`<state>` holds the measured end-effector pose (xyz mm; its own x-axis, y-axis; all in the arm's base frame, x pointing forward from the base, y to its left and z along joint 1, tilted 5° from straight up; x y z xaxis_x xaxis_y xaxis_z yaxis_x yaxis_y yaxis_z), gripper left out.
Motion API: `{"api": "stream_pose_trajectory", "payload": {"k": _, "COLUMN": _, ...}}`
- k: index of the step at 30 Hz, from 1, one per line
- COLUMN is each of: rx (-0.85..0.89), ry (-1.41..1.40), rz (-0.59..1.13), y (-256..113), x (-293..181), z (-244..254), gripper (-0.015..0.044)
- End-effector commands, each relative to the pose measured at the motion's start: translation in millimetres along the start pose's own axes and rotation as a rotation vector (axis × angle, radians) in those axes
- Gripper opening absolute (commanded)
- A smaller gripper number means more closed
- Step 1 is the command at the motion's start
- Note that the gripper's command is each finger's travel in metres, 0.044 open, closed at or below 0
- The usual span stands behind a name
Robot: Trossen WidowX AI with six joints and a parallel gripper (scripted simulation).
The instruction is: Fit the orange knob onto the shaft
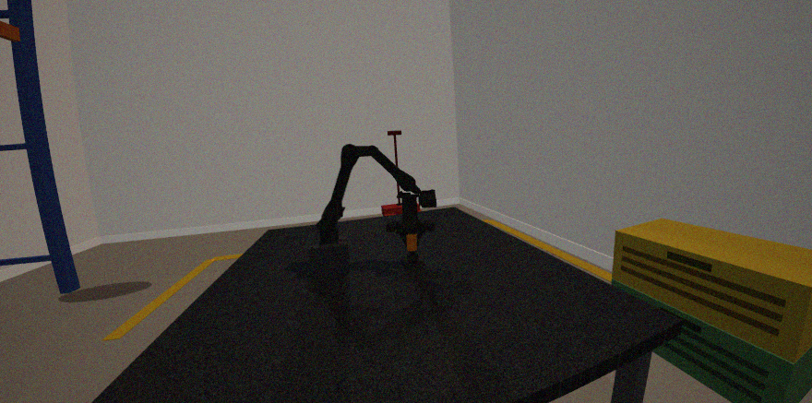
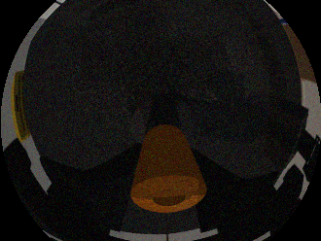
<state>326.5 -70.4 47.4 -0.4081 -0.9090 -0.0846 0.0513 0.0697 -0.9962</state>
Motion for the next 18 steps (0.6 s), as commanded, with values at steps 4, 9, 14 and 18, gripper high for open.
{"api": "stream_pose_trajectory", "payload": {"k": 4, "rx": 0.001, "ry": 0.006, "rz": 0.0, "y": 0.7, "x": -0.2, "z": 0.2, "gripper": 0.0}}
{"api": "stream_pose_trajectory", "payload": {"k": 9, "rx": 0.001, "ry": 0.006, "rz": 0.0, "y": 0.7, "x": -0.2, "z": 0.2, "gripper": 0.0}}
{"api": "stream_pose_trajectory", "payload": {"k": 14, "rx": 0.001, "ry": 0.006, "rz": 0.0, "y": 1.1, "x": -0.2, "z": 0.3, "gripper": 0.0}}
{"api": "stream_pose_trajectory", "payload": {"k": 18, "rx": 0.001, "ry": 0.006, "rz": 0.0, "y": -2.1, "x": -0.1, "z": 0.2, "gripper": 0.0}}
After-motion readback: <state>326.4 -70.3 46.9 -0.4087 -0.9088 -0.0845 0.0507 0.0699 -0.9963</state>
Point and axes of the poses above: the point midway between the two fingers, 35 mm back from their tips, its own y axis out along the fingers, its own z axis across the jaws, x = y × z, the point moved 4 cm from there along -y, back along the fingers, and after that the axes turned 6 degrees about y, right-handed, at the moved point
